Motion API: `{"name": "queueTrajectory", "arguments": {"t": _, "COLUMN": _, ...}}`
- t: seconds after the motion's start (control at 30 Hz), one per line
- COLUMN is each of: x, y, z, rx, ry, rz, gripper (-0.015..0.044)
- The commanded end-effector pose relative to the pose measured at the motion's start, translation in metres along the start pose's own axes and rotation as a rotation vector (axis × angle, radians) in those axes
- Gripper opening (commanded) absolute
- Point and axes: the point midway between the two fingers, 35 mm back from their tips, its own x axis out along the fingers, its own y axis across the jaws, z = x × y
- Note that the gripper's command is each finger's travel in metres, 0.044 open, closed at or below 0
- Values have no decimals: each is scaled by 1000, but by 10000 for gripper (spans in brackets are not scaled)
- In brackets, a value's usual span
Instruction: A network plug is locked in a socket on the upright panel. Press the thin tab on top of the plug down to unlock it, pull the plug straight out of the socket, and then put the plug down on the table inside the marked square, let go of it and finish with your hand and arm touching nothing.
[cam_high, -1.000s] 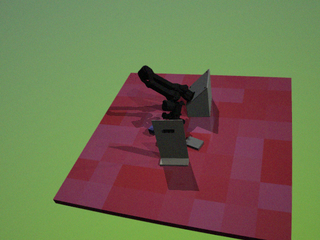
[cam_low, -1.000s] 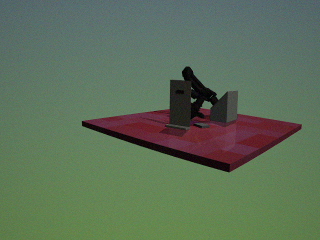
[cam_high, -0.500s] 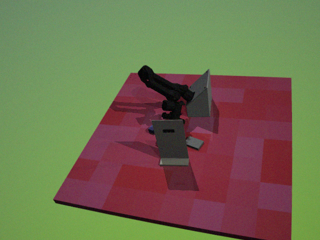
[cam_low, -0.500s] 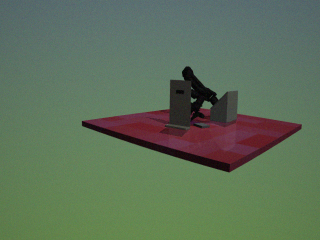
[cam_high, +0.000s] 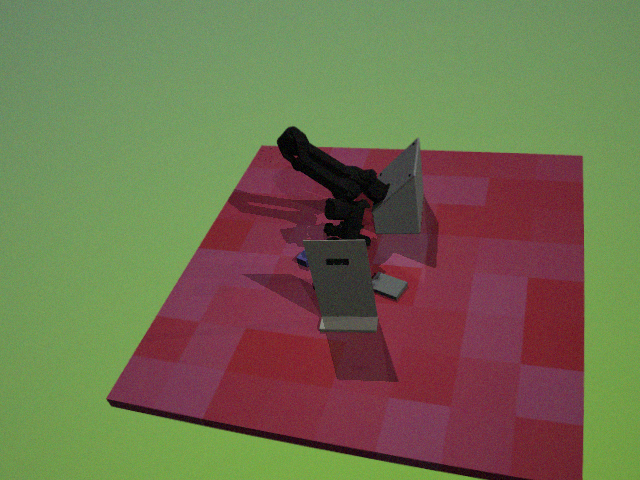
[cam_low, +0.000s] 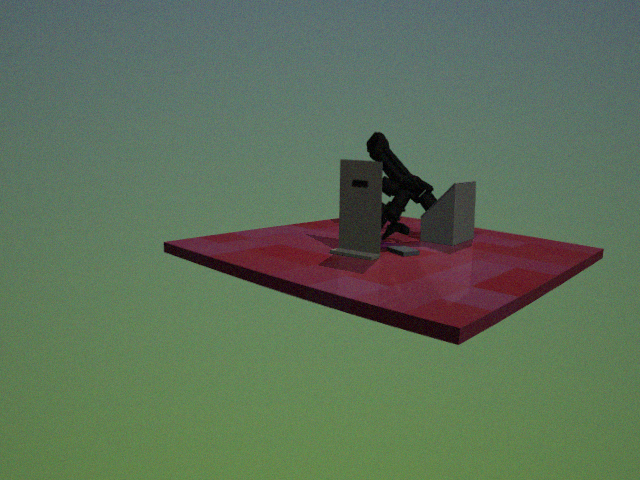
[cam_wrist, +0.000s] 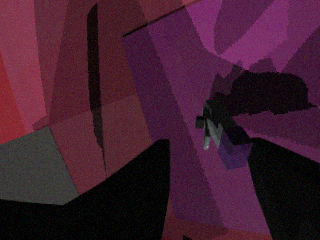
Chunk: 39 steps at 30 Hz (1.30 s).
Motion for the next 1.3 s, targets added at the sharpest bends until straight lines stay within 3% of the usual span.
{"name": "queueTrajectory", "arguments": {"t": 0.0, "x": -2, "y": 0, "z": 0, "rx": 3, "ry": -3, "rz": -3, "gripper": 156}}
{"name": "queueTrajectory", "arguments": {"t": 1.27, "x": -19, "y": 2, "z": -4, "rx": 5, "ry": 6, "rz": -13, "gripper": 156}}
